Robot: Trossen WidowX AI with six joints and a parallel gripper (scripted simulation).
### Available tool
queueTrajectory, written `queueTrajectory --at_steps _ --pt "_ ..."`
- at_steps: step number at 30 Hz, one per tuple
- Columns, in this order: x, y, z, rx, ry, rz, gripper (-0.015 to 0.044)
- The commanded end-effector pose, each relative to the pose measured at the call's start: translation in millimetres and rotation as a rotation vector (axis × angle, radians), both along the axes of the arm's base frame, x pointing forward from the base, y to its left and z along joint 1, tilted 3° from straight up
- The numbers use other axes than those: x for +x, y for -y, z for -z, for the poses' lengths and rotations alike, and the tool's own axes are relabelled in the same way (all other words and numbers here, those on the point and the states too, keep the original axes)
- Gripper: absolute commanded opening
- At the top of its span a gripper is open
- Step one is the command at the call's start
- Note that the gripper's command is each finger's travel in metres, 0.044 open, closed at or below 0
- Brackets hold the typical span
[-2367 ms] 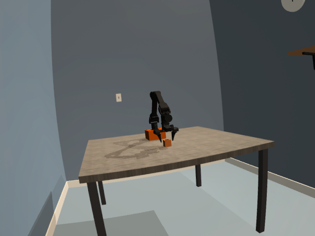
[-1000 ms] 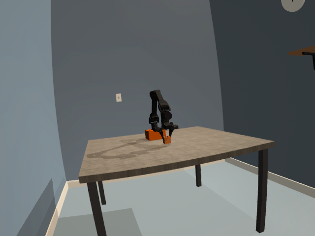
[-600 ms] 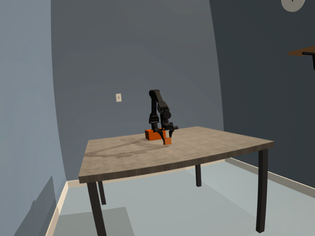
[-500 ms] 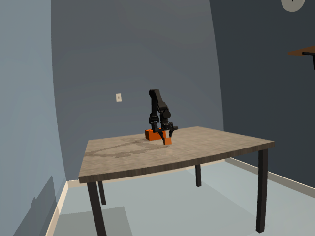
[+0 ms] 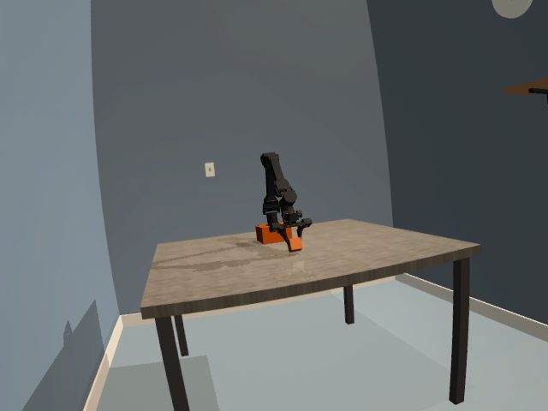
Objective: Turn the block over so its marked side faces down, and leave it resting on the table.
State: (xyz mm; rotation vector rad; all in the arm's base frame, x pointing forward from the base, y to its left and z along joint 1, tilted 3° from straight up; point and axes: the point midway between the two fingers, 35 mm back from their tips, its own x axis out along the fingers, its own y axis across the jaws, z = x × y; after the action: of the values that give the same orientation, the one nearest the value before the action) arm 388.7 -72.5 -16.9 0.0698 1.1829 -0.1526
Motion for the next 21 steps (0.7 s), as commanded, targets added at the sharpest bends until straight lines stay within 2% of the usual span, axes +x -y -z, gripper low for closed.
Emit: queueTrajectory --at_steps 1,12,21 --pt "0 0 -7 -0.011 0.068 -0.007 0.0" --pt "-2 -1 -8 -0.02 0.12 -0.008 0.0" --pt "6 1 11 -0.037 0.242 -0.01 0.0"
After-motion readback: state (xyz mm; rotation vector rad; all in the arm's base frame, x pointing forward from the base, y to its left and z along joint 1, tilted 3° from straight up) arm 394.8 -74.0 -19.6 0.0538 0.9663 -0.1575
